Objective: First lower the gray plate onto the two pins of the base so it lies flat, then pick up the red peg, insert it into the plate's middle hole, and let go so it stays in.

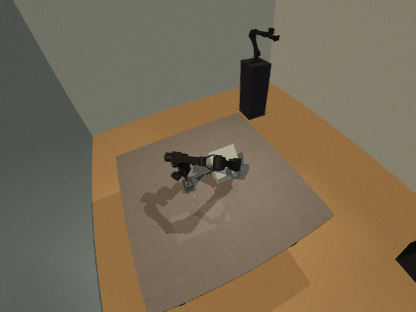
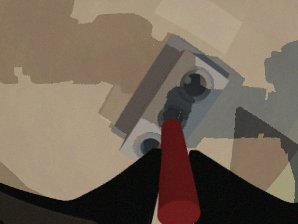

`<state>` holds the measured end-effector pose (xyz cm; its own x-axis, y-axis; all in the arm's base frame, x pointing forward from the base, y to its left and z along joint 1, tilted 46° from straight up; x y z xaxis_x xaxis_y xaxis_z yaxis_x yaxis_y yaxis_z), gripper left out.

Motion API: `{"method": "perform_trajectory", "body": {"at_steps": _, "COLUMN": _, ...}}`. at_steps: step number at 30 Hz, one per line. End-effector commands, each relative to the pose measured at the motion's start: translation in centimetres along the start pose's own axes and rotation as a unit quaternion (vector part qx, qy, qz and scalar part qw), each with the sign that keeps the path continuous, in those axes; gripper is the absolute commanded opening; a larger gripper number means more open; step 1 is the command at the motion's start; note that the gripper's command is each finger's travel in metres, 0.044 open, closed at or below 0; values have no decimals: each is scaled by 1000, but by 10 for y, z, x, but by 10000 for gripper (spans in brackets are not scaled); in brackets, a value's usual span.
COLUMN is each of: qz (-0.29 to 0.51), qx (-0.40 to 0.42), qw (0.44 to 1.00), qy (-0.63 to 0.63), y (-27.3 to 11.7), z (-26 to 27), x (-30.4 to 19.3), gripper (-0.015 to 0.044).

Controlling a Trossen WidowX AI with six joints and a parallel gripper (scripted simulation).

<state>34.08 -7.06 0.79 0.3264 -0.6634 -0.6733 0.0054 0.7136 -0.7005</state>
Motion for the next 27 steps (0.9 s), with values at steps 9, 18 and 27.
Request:
{"method": "perform_trajectory", "body": {"at_steps": 9, "qz": 0, "qx": 0, "qw": 1000, "qy": 0, "y": 0, "z": -1, "x": 2, "gripper": 0}}
{"method": "perform_trajectory", "body": {"at_steps": 18, "qz": 0, "qx": 0, "qw": 1000, "qy": 0, "y": 0, "z": -2, "x": 3, "gripper": 0}}
{"method": "perform_trajectory", "body": {"at_steps": 27, "qz": 0, "qx": 0, "qw": 1000, "qy": 0, "y": 0, "z": -2, "x": 4, "gripper": 0}}
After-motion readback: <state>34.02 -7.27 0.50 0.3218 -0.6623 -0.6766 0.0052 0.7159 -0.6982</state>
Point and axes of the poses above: the point midway between the two fingers, 35 mm back from their tips, its own y axis out along the fingers, its own z axis across the jaws, x = y × z, the point moved 2 cm from there along -y, back along the fingers, and after that the axes turned 10 degrees about y, right-handed, at the moved point
